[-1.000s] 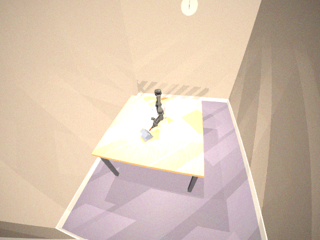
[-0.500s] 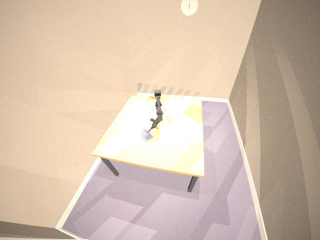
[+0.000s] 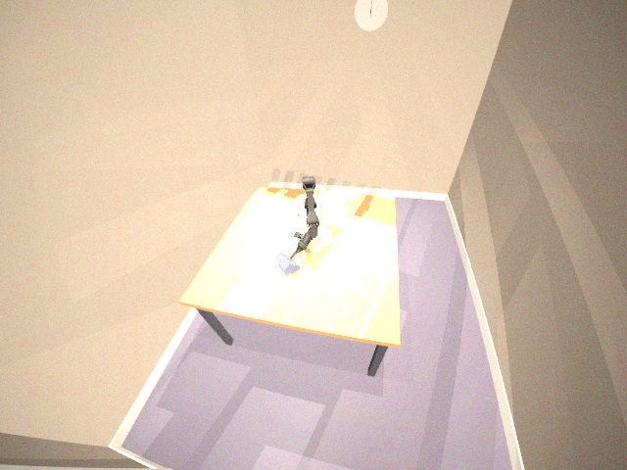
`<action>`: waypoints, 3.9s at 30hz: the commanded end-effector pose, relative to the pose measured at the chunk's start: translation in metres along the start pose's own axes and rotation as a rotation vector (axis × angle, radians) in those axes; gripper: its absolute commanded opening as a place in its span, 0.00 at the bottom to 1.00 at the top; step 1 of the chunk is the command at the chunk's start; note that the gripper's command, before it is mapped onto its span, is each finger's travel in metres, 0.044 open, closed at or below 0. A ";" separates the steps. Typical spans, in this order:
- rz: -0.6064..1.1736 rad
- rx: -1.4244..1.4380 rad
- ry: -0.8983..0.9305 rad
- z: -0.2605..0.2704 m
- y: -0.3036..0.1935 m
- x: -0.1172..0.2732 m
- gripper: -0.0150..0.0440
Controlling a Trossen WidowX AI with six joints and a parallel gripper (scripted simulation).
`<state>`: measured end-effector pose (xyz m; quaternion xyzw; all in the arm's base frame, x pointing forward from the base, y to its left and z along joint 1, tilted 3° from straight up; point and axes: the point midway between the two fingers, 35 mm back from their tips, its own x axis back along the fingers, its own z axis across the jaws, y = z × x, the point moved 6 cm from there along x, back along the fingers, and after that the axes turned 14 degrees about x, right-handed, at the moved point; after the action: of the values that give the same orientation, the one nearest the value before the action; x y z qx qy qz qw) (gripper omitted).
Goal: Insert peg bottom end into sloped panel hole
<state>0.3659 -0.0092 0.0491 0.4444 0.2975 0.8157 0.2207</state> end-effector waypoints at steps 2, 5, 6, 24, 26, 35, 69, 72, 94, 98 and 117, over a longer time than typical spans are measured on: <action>-0.001 -0.001 -0.001 0.000 0.000 0.000 0.25; -0.001 -0.001 -0.001 0.000 0.000 -0.002 0.25; -0.001 -0.001 -0.001 0.000 0.000 -0.003 0.25; -0.001 -0.001 -0.001 0.003 0.000 -0.009 0.25; -0.001 -0.001 -0.001 0.003 0.000 -0.010 0.25; -0.002 -0.001 0.000 0.003 0.000 -0.017 0.25; -0.003 -0.001 0.000 0.003 0.000 -0.036 0.25; -0.004 -0.004 -0.005 0.001 0.000 -0.035 0.25; -0.003 -0.004 -0.005 0.001 0.000 -0.032 0.97; -0.002 -0.004 -0.005 0.002 -0.001 -0.026 1.00; 0.004 -0.003 -0.006 0.005 -0.004 0.009 1.00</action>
<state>0.3693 -0.0031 0.0498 0.4485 0.2965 0.8144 0.2183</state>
